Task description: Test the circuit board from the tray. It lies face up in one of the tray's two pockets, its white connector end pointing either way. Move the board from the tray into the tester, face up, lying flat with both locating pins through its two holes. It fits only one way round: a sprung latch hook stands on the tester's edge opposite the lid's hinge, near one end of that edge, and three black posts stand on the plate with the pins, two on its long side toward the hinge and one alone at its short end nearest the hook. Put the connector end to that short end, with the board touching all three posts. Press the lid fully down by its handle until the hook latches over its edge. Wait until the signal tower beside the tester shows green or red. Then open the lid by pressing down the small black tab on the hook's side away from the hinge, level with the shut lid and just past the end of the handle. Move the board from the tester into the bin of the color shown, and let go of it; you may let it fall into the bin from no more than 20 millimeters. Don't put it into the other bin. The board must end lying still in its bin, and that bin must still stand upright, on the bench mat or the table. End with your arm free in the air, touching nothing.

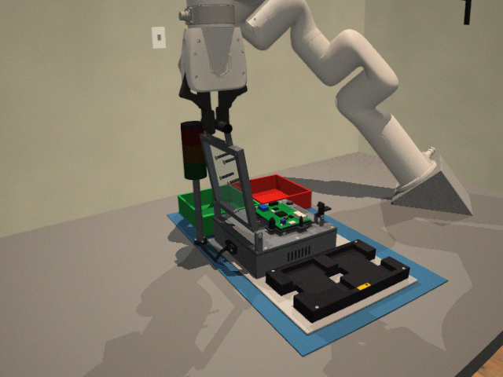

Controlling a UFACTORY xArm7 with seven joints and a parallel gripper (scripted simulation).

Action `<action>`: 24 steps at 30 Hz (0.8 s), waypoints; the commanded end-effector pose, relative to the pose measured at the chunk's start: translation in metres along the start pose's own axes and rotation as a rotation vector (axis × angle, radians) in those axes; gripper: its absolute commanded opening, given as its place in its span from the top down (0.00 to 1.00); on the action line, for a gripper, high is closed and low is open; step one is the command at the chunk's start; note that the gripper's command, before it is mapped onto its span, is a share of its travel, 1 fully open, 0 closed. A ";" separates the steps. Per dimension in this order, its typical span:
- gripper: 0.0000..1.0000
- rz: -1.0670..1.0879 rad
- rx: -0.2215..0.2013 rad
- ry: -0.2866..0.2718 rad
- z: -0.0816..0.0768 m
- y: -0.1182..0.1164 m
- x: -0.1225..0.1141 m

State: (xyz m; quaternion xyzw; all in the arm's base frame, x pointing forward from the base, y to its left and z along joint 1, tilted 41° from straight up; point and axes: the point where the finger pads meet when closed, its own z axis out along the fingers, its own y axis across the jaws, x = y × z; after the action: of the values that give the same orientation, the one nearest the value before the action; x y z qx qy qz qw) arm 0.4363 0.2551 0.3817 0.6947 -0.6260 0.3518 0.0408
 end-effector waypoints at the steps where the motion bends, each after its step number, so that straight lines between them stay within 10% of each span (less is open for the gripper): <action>1: 1.00 -0.001 0.002 -0.002 -0.003 0.009 -0.001; 24: 1.00 -0.001 0.002 -0.002 -0.003 0.051 -0.001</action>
State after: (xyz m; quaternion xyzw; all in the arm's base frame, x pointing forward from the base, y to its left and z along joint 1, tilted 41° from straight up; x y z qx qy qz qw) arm 0.3996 0.2469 0.3667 0.6944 -0.6264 0.3515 0.0431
